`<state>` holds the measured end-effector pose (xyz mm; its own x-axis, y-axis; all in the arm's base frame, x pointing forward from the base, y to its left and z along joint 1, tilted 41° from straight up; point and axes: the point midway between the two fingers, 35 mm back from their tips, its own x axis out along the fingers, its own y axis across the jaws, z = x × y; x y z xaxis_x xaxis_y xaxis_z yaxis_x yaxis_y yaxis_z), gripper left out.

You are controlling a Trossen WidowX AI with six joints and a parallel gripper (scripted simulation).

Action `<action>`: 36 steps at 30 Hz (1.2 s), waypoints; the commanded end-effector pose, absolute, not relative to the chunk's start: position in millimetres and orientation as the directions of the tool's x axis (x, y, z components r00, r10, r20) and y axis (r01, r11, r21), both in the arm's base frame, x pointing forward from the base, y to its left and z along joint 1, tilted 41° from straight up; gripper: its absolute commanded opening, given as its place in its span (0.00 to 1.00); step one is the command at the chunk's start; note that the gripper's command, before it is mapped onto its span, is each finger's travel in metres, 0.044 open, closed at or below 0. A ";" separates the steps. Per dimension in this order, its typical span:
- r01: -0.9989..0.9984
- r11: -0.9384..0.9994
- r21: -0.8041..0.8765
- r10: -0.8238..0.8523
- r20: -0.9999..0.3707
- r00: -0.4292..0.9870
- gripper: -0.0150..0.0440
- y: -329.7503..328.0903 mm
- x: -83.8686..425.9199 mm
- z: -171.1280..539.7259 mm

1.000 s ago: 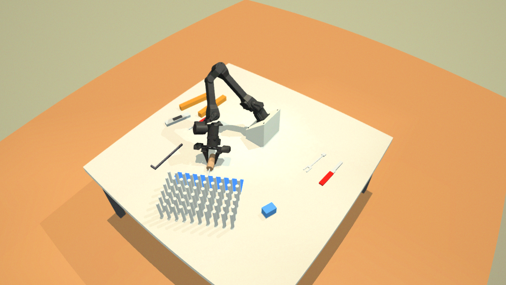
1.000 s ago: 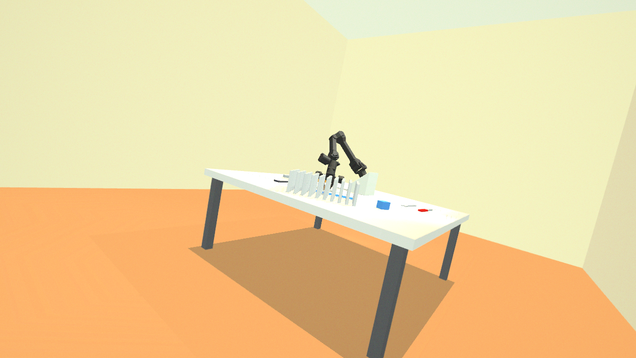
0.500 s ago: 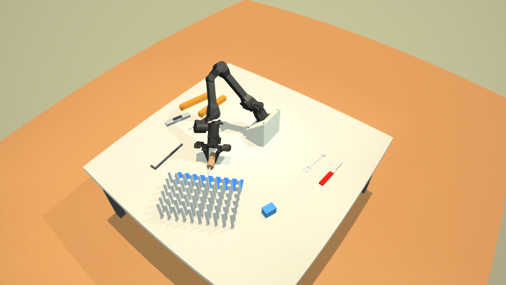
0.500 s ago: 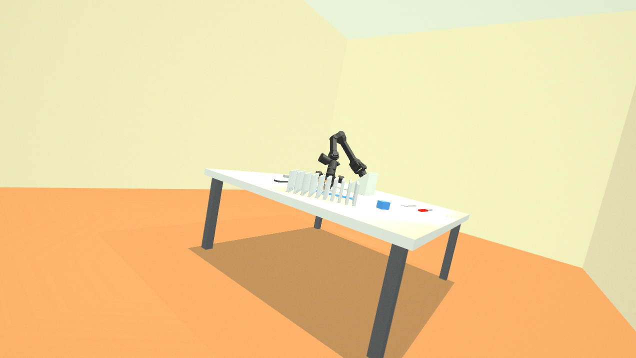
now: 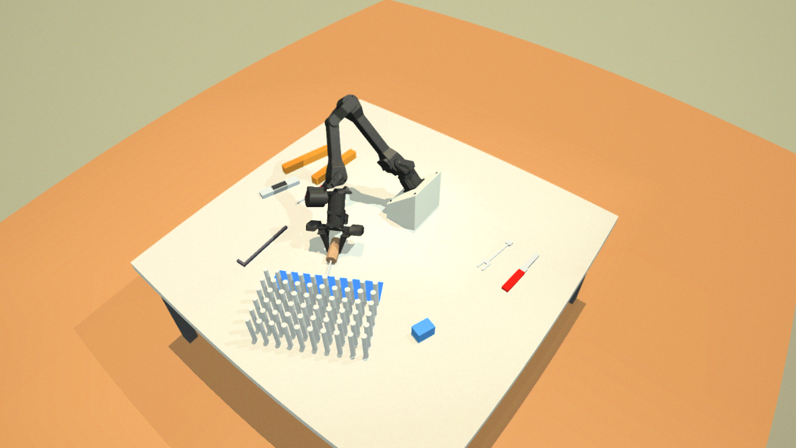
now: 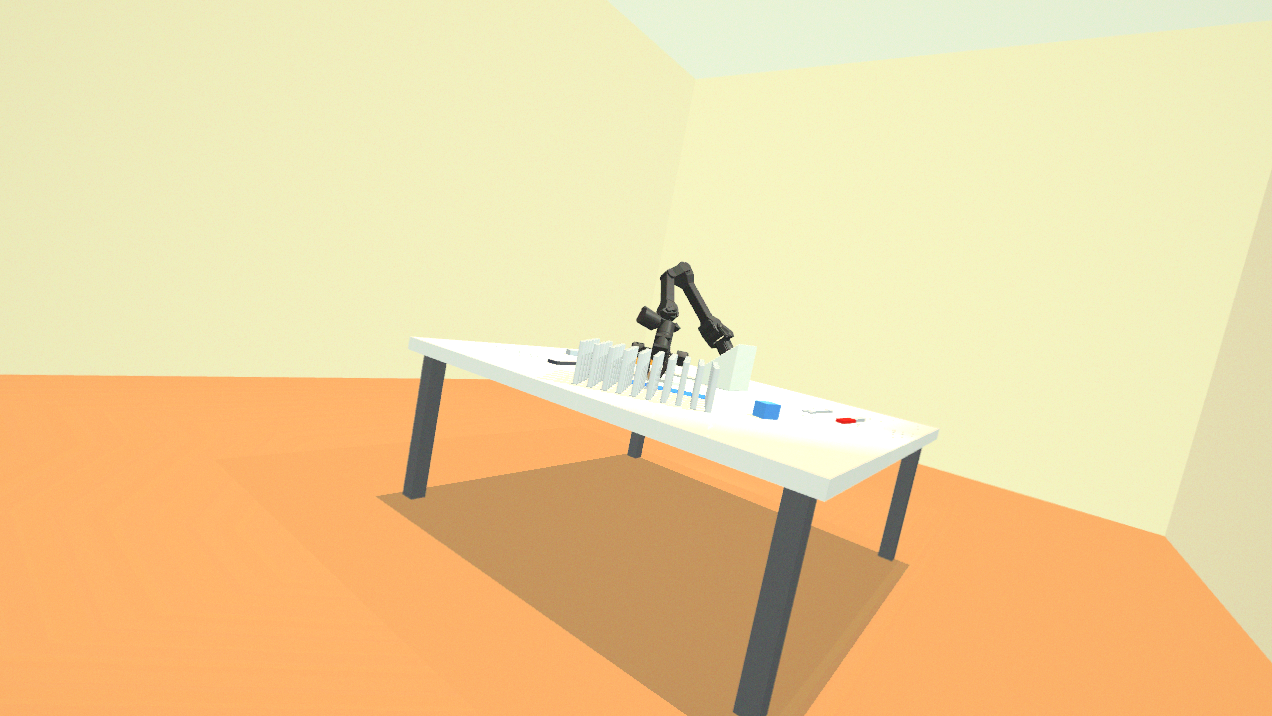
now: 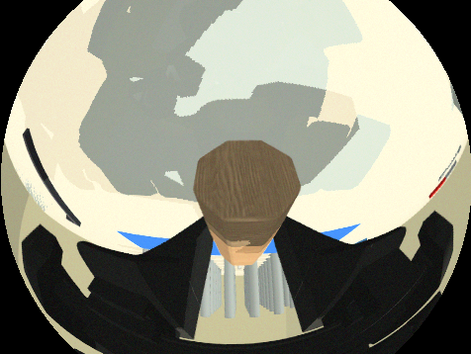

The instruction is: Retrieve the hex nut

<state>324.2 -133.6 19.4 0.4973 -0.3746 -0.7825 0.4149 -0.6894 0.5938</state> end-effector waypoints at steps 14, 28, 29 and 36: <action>0.420 -0.689 0.591 -0.369 -0.785 0.498 0.25 -135.6 312.7 22.1; 0.420 -0.689 0.591 -0.370 -0.785 0.497 0.25 -138.4 304.6 24.6; 0.420 -0.689 0.591 -0.370 -0.785 0.497 0.25 -138.6 304.1 24.8; 0.420 -0.689 0.591 -0.370 -0.785 0.497 0.25 -139.9 300.2 26.0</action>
